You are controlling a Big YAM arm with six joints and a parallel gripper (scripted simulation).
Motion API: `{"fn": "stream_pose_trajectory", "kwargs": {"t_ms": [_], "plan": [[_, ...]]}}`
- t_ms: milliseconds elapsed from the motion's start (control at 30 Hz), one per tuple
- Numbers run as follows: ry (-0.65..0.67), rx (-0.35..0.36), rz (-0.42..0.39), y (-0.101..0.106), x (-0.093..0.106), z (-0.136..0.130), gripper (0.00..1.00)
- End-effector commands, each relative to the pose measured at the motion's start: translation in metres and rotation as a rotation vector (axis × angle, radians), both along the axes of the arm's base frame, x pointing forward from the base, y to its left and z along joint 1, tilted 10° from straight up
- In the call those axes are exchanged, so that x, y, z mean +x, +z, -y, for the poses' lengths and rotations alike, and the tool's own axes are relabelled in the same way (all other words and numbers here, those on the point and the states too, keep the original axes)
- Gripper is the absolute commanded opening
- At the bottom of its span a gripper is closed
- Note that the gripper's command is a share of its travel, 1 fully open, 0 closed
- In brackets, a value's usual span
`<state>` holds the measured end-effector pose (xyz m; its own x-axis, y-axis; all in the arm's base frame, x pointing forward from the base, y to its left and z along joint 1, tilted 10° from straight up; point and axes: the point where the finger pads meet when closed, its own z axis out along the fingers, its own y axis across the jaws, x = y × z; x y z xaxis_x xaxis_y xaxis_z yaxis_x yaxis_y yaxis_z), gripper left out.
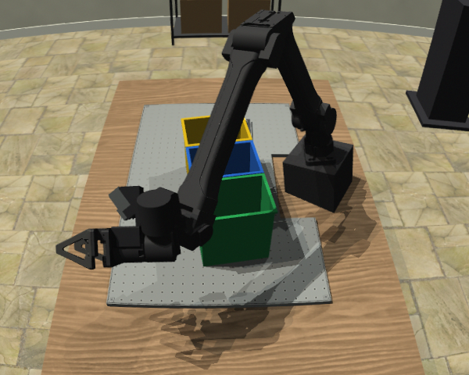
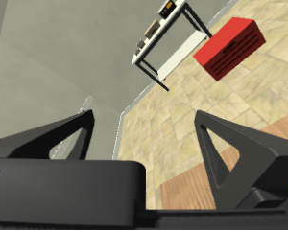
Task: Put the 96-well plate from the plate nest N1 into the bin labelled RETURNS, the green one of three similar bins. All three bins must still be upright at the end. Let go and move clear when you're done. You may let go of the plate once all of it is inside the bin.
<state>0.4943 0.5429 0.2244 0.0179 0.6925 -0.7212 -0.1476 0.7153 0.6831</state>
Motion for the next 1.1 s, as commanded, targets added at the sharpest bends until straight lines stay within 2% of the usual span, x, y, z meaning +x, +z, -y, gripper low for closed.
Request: {"fn": "stream_pose_trajectory", "kwargs": {"t_ms": [0, 67, 100, 200, 433, 567, 633, 833, 967, 1067], "plan": [[-0.024, -0.019, 0.009, 0.019, 0.018, 0.022, 1.00], [-0.024, -0.019, 0.009, 0.019, 0.018, 0.022, 1.00], [-0.035, -0.055, -0.003, 0.015, 0.022, 0.025, 1.00], [-0.066, -0.131, -0.022, 0.021, 0.032, 0.037, 1.00], [-0.061, -0.137, -0.025, 0.018, 0.053, 0.059, 1.00], [-0.100, -0.240, -0.059, 0.024, 0.064, 0.076, 1.00], [-0.100, -0.240, -0.059, 0.024, 0.064, 0.076, 1.00], [-0.096, -0.242, -0.058, 0.023, 0.081, 0.098, 1.00], [-0.131, -0.345, -0.102, 0.025, 0.091, 0.116, 1.00], [-0.127, -0.346, -0.101, 0.026, 0.099, 0.128, 1.00]]}}
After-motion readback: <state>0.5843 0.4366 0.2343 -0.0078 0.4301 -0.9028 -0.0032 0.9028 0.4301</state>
